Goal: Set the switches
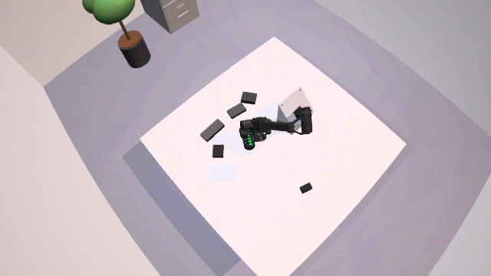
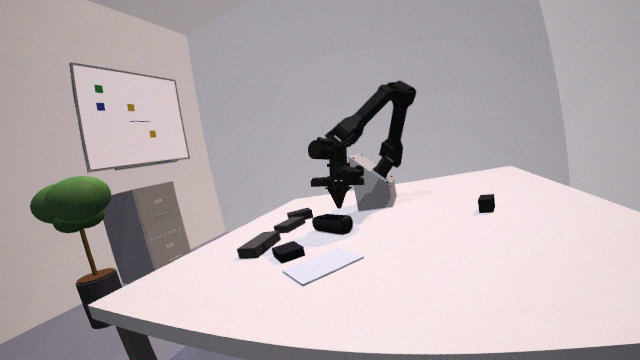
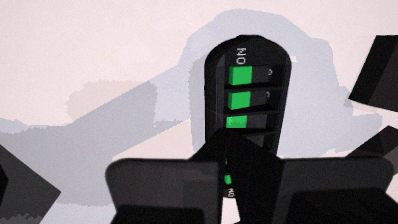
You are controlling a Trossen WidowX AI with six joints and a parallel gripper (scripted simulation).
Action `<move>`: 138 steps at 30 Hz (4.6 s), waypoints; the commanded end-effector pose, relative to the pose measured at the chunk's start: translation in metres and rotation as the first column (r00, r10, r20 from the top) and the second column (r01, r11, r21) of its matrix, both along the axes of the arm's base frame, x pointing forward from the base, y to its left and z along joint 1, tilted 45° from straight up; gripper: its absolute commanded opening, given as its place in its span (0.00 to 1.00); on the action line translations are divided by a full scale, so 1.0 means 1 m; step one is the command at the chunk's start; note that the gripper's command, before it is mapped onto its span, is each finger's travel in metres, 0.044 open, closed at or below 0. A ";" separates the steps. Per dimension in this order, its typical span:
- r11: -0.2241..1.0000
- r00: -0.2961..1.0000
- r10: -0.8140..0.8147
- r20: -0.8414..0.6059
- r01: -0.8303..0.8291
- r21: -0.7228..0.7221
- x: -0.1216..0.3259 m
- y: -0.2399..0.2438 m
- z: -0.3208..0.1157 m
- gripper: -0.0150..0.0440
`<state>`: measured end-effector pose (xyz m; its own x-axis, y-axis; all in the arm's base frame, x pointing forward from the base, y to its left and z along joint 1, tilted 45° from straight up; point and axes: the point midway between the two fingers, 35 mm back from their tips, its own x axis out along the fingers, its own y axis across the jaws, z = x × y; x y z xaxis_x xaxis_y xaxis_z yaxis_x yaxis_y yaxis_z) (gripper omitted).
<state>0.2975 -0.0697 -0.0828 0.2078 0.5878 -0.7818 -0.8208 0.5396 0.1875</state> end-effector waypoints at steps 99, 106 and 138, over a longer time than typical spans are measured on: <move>0.986 0.988 0.112 -0.102 -0.098 0.135 0.015 -0.044 -0.046 0.25; 0.986 0.989 0.112 -0.101 -0.098 0.135 0.015 -0.037 -0.055 0.25; 0.986 0.989 0.113 -0.100 -0.099 0.135 0.016 -0.026 -0.065 0.25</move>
<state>0.3144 -0.0968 -0.1474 0.0602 0.6976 -0.7140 -0.8471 0.4140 0.3331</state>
